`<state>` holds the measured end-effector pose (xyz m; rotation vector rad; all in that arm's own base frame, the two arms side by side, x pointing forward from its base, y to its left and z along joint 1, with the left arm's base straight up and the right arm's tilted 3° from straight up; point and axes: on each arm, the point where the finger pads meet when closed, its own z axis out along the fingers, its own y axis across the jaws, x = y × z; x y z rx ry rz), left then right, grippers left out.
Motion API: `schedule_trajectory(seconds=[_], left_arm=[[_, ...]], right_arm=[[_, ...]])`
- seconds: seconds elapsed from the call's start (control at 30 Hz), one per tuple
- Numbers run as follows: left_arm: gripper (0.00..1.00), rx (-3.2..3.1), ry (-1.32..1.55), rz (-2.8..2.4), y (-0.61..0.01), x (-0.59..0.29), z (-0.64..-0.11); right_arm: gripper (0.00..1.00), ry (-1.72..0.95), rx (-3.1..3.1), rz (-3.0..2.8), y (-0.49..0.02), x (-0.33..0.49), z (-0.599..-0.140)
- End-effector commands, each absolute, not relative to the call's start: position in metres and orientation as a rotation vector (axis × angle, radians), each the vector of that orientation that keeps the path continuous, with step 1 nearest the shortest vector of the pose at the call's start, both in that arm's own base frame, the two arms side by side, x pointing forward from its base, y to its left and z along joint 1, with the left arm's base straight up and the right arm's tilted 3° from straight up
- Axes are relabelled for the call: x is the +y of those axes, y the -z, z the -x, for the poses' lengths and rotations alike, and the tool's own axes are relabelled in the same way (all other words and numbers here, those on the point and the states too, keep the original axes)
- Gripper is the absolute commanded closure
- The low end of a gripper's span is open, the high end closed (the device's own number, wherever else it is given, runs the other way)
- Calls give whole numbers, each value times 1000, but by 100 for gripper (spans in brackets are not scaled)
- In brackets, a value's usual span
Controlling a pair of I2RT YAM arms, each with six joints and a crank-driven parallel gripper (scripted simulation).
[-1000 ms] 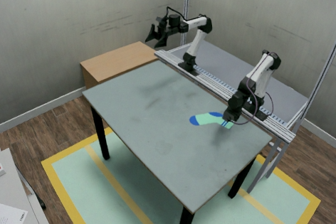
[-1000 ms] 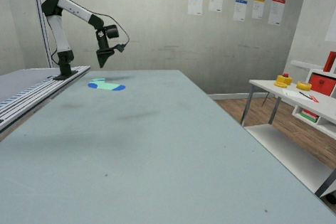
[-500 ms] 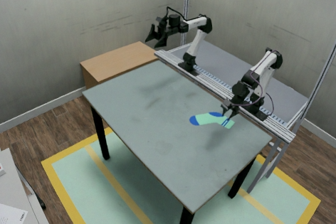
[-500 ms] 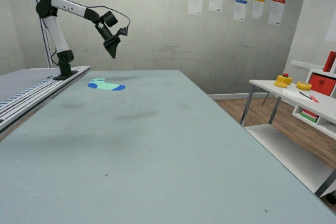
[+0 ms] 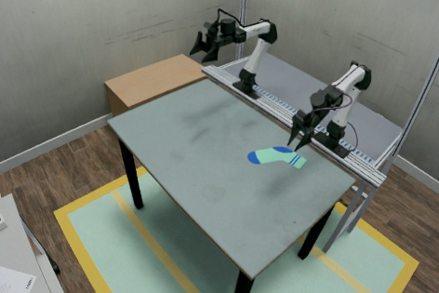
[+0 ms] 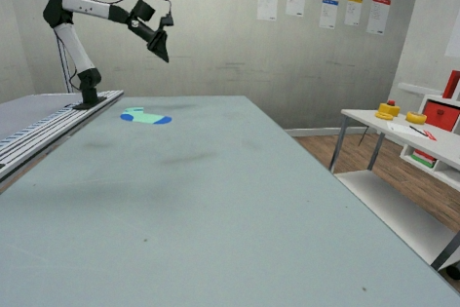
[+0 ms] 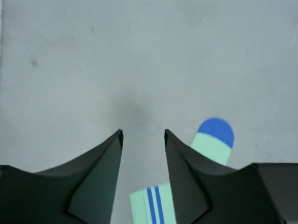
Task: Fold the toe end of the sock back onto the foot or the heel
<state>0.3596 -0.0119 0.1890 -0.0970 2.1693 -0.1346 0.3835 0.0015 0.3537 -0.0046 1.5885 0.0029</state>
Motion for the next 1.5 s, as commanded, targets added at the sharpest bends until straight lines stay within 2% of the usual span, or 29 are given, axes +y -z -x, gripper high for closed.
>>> schedule_trajectory(seconds=[0.0, 0.7, 0.9, 0.93, 1.0, 1.07, 1.1, 1.47], left_arm=[[60, 1979, 93, 44, -241, -10, -385], [60, 1516, -12, -11, -381, -1, -387], [60, 1509, -8, -12, -383, -3, -381], [60, 1572, 8, -26, -359, -5, -386], [60, 1495, 25, -9, -392, -5, -377], [60, 1495, 25, -9, -392, -5, -378], [66, 1571, 49, -4, -370, -11, -387], [66, 1831, 261, 203, -318, -40, -407]], right_arm=[[0, 0, 1571, 0, -360, 0, -382], [0, 0, 1571, 0, -360, 0, -382], [0, 0, 1571, 0, -360, 0, -382], [0, 0, 1571, 0, -360, 0, -382], [0, 0, 1571, 0, -360, 0, -382], [0, 0, 1571, 0, -360, 0, -382], [0, 0, 1571, 0, -360, 0, -382], [0, 0, 1571, 0, -360, 0, -382]])
